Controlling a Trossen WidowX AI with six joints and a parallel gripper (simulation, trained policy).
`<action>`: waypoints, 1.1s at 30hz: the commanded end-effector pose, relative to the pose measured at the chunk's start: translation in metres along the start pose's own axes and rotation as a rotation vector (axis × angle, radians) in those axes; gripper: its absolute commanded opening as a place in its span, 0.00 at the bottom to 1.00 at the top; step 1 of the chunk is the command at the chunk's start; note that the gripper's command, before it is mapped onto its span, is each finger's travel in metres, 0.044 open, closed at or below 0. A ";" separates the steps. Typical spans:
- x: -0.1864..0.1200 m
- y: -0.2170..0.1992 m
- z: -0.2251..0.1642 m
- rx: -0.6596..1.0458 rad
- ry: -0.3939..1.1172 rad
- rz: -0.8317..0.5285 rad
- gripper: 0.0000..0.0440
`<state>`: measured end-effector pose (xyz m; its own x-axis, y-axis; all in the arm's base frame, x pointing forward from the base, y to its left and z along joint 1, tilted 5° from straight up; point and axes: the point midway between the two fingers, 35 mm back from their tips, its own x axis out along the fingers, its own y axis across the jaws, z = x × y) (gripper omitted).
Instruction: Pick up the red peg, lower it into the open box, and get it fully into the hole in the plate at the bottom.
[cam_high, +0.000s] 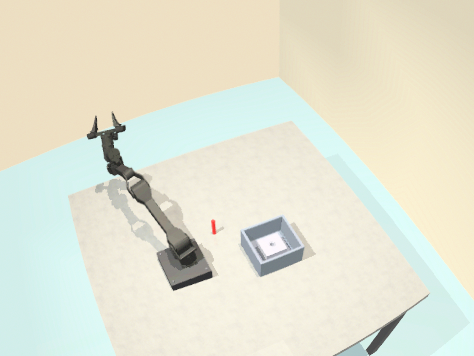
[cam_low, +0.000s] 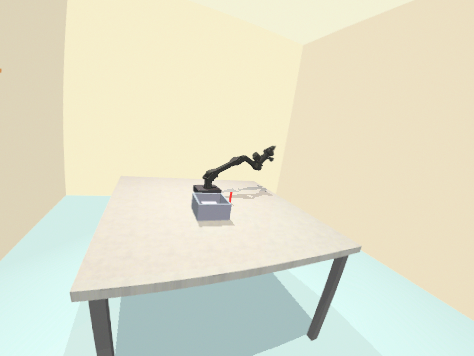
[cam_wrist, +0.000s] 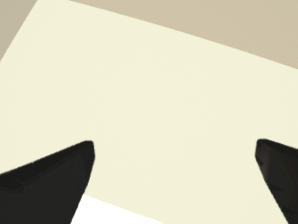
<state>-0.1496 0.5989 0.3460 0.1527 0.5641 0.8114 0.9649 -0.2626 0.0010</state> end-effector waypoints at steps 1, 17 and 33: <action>0.004 0.004 0.003 -0.032 -0.014 -0.003 0.95; 0.046 0.080 0.055 -0.512 -0.253 -0.131 1.00; 0.056 0.186 0.094 -0.940 -0.538 -0.324 1.00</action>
<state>0.0463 0.6552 0.3467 0.2097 0.8981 0.3866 0.5023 -0.4382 0.7454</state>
